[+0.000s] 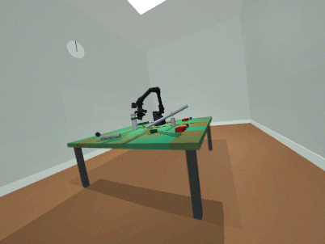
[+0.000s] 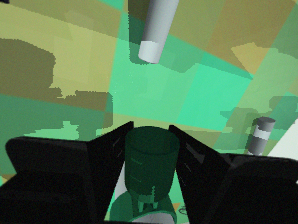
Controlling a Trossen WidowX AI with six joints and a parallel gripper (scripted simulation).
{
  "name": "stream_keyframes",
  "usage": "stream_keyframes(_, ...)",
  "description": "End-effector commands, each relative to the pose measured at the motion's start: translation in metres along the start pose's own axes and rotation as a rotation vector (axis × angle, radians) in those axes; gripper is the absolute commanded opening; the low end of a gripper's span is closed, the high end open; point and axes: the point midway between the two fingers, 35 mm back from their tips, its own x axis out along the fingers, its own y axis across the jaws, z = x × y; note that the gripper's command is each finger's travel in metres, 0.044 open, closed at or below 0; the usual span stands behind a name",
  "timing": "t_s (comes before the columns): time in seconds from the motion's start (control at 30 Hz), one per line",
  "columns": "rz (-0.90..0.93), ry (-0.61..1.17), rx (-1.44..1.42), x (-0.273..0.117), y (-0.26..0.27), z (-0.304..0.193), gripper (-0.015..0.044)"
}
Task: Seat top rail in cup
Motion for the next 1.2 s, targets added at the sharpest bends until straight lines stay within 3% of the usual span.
stream_keyframes(0.0, -0.005, 0.006, 0.03, 0.001, -0.003, 0.0, 0.0)
stream_keyframes(1.17, -0.004, 0.03, 0.123, 0.003, -0.012, -0.001, 0.0)
